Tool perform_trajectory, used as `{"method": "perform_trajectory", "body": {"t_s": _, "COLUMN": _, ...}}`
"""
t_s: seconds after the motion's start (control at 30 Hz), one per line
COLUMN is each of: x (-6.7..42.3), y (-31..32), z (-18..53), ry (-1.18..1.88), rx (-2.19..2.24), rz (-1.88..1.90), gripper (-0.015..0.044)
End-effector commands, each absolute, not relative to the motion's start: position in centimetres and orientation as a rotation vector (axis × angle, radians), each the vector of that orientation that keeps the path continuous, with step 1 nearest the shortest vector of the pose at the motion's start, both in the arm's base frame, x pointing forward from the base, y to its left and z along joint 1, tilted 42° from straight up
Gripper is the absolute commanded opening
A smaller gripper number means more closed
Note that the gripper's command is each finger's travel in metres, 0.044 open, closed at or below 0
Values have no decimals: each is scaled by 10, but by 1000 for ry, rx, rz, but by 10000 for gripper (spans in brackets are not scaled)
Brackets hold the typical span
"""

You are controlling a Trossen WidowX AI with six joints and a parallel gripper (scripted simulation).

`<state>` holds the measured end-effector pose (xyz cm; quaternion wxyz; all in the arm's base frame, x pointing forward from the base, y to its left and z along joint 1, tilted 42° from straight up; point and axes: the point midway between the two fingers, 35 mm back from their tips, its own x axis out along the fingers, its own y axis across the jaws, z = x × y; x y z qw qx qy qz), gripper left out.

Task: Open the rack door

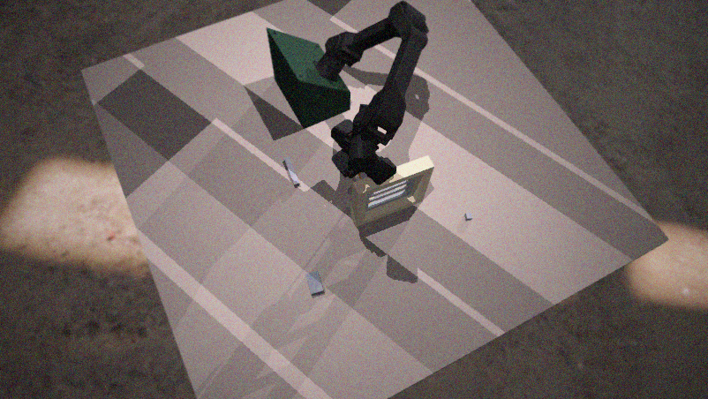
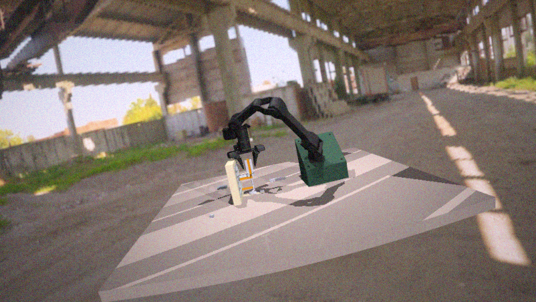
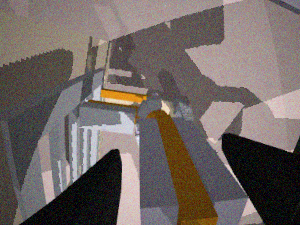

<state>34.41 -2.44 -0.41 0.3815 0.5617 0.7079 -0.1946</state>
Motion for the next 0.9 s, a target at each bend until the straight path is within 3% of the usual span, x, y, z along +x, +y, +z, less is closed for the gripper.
{"method": "perform_trajectory", "body": {"t_s": 0.0, "x": 344, "y": -23, "z": -4, "ry": 1802, "rx": 1273, "rz": -270, "gripper": 288}}
{"method": "perform_trajectory", "body": {"t_s": 0.87, "x": 344, "y": -23, "z": -5, "ry": 1465, "rx": 322, "rz": 788, "gripper": 288}}
